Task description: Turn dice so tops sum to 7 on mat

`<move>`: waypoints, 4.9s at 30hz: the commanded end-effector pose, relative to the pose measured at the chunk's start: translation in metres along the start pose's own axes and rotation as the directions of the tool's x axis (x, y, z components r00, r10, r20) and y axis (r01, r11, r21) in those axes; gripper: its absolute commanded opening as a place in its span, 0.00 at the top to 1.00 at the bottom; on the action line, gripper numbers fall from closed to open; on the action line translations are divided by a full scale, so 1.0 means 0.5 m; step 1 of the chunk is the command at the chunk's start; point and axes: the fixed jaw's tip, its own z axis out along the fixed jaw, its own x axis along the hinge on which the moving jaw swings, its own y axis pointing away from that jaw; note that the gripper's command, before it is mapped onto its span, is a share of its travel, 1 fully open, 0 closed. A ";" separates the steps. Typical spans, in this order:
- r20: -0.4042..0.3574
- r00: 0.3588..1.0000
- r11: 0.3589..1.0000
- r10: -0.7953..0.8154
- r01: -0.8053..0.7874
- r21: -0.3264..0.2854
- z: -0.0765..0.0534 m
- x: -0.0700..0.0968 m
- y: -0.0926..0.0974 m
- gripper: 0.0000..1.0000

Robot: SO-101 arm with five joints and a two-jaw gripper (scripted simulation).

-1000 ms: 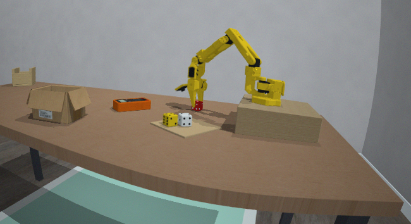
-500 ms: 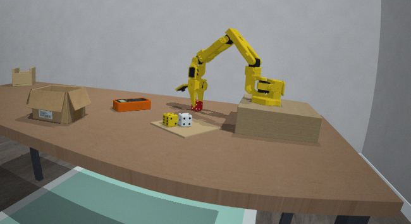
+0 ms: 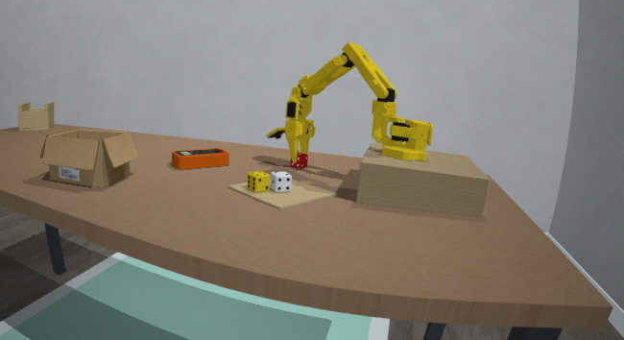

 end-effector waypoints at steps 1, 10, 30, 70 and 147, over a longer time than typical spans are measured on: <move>-0.017 1.000 1.000 0.003 -0.003 -0.002 0.009 0.007 -0.005 1.00; -0.017 1.000 1.000 0.003 -0.003 -0.002 0.006 0.006 -0.005 1.00; -0.017 1.000 1.000 0.003 -0.003 -0.001 -0.082 0.005 0.005 1.00; -0.020 0.742 0.742 -0.670 0.670 0.006 -0.085 0.189 0.274 1.00; 0.005 0.576 0.576 -0.817 0.817 0.008 -0.057 0.277 0.311 1.00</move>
